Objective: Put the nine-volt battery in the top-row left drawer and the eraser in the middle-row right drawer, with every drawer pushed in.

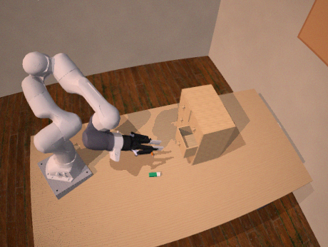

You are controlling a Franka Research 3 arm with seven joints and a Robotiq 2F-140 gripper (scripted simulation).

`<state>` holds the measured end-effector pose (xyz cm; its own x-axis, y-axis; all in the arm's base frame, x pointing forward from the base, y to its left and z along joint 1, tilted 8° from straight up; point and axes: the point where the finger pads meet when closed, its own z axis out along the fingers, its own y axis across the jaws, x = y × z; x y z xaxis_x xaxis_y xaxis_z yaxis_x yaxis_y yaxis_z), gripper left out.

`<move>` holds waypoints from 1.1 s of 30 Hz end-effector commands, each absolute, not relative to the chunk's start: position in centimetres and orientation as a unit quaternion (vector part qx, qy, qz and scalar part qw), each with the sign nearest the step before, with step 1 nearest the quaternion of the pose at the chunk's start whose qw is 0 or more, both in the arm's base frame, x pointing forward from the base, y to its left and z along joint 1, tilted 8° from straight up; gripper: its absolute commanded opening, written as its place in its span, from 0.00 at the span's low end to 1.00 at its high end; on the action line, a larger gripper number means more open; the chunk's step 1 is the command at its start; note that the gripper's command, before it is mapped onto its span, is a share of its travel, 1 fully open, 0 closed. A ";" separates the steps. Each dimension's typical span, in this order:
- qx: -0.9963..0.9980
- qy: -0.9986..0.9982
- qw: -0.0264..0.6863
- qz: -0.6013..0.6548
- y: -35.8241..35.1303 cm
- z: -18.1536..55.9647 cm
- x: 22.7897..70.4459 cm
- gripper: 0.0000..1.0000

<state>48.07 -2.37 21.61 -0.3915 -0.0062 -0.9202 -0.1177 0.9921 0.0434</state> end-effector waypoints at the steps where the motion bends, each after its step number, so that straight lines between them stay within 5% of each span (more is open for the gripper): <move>1: -0.030 0.835 0.546 0.054 -2.5 21.5 47.9 0.20; 33: -0.037 0.900 0.432 0.050 -3.0 23.6 45.0 0.20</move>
<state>45.52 -2.22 23.44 -0.5738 -0.1173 -0.8105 -0.1856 0.9826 -0.0108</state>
